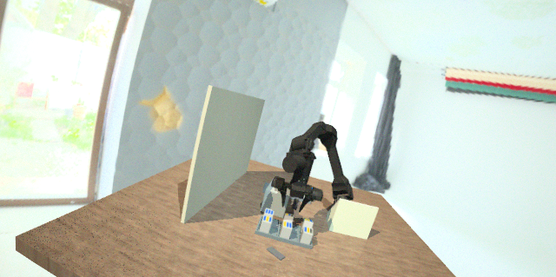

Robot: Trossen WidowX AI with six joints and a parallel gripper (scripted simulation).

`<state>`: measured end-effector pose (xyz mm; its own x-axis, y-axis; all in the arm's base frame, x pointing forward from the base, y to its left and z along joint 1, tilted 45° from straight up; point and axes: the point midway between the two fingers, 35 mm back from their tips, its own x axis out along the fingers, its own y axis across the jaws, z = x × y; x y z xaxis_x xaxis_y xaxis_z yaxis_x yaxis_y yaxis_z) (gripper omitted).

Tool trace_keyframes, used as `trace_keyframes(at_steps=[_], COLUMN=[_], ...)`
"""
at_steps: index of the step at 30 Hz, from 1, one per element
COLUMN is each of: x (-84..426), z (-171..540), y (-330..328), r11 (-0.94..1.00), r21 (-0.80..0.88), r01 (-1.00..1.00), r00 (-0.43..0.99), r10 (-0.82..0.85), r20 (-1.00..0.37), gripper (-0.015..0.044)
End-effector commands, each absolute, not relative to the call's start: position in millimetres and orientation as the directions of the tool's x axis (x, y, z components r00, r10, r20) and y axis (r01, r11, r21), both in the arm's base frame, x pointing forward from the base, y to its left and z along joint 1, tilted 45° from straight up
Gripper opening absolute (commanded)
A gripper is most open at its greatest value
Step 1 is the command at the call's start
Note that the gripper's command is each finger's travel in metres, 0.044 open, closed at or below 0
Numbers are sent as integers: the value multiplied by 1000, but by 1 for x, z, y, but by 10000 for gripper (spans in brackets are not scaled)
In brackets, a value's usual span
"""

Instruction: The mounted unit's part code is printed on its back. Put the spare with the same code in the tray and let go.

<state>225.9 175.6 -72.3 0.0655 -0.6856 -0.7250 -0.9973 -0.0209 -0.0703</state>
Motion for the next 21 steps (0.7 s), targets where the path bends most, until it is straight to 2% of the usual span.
trace_keyframes(at_steps=[1, 21], x=[225, 229], z=[-80, -104], y=[167, 144], r11=[-25, -25], r21=[-62, -62], r01=[-998, -998], r00=[61, 62], r10=[-696, -697], r20=[-715, -715], gripper=[300, 300])
